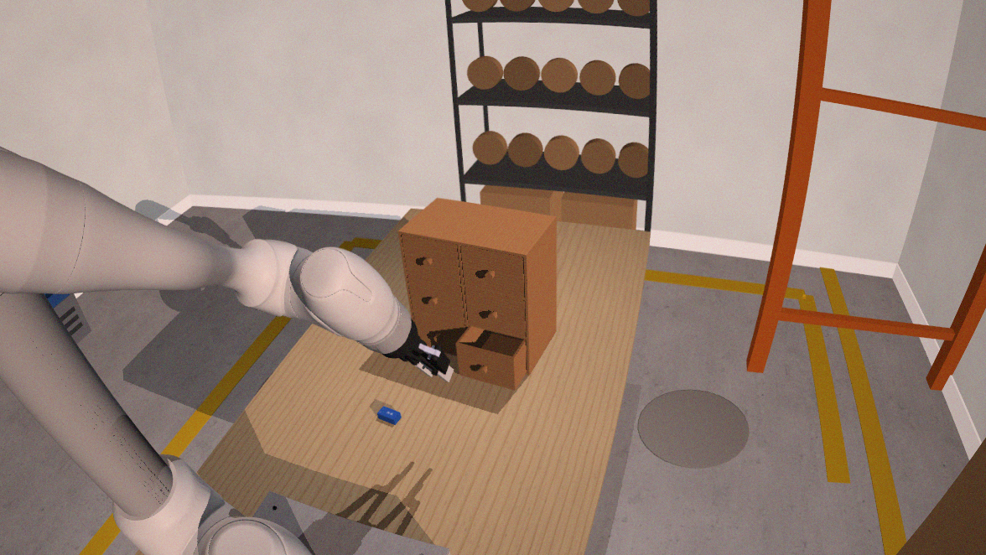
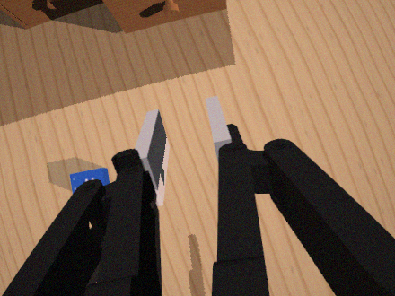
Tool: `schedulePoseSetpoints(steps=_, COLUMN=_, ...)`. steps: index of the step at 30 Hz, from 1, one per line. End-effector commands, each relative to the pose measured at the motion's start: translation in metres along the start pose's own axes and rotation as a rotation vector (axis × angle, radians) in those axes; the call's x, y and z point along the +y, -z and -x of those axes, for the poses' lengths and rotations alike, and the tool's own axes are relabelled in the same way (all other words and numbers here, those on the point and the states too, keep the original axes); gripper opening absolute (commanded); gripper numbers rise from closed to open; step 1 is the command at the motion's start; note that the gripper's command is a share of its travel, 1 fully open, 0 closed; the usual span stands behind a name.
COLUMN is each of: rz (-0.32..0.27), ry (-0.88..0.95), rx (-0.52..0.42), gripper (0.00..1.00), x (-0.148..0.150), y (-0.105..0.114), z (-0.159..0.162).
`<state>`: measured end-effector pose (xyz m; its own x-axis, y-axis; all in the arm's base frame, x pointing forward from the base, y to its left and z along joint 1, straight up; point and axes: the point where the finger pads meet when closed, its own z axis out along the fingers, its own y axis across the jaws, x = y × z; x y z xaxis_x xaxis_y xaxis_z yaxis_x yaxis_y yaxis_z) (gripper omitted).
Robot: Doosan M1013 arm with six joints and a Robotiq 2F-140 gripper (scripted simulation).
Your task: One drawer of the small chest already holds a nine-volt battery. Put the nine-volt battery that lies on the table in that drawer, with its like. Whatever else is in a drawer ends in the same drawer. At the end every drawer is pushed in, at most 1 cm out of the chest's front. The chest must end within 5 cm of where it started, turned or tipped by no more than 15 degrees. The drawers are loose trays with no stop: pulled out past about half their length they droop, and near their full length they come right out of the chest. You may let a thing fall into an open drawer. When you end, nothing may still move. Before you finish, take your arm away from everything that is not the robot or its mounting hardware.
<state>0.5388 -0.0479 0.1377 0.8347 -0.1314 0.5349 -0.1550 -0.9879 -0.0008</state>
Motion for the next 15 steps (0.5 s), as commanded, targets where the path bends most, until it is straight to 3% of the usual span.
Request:
schedulePoseSetpoints(steps=1, rz=-0.002, ry=0.004, rx=-0.089, gripper=0.20, x=0.000, y=0.007, z=0.000)
schedulePoseSetpoints(steps=15, rz=-0.001, ry=0.005, rx=-0.465, gripper=0.20, x=0.000, y=0.050, z=0.010)
